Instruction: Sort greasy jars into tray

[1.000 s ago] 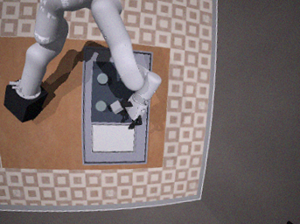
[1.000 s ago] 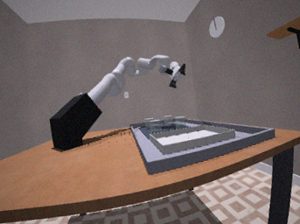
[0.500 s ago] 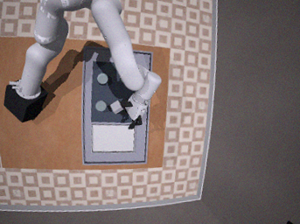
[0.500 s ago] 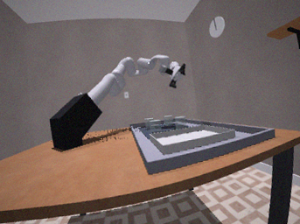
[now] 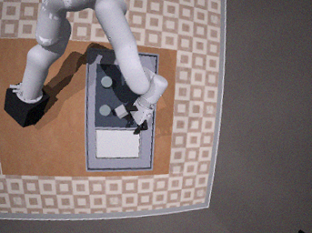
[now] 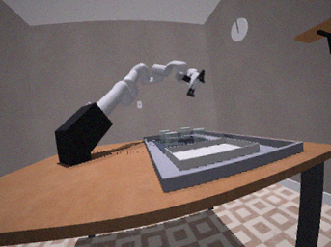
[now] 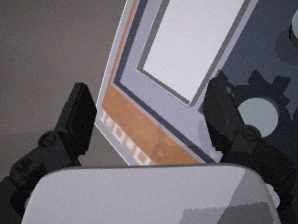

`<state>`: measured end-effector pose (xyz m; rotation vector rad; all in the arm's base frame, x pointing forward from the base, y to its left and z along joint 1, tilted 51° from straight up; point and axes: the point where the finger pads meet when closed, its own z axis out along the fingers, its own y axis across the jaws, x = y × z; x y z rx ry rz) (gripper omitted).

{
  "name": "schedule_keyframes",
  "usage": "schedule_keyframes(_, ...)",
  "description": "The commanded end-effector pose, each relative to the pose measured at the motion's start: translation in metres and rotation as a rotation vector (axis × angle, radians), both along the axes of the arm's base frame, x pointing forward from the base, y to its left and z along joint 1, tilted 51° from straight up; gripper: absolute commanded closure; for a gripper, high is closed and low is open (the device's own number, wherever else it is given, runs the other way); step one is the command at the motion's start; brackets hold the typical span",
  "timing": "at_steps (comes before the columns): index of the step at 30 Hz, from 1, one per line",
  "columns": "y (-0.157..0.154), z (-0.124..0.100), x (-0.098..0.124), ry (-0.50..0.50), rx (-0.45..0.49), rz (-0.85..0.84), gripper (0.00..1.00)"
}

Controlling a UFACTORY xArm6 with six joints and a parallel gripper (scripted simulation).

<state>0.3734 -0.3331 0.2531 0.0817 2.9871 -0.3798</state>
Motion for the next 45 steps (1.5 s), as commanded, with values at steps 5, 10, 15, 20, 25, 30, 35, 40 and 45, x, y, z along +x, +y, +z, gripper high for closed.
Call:
schedule_keyframes(5,0.008,0.002,-0.001,-0.026,-0.058,0.136,0.0)
schedule_keyframes(10,0.008,0.002,-0.001,-0.026,-0.058,0.136,0.0)
schedule_keyframes(15,0.016,0.002,-0.002,-0.04,-0.107,0.254,0.0)
schedule_keyframes(20,0.016,0.002,-0.002,-0.04,-0.107,0.254,0.0)
schedule_keyframes(25,0.024,0.003,-0.003,-0.06,-0.161,0.383,0.0)
schedule_keyframes(30,0.024,0.003,-0.003,-0.06,-0.161,0.383,0.0)
schedule_keyframes(35,0.031,0.003,-0.005,-0.074,-0.212,0.5,0.0)
schedule_keyframes(40,0.031,0.003,-0.005,-0.074,-0.212,0.5,0.0)
schedule_keyframes(45,0.039,0.003,-0.006,-0.091,-0.268,0.627,0.0)
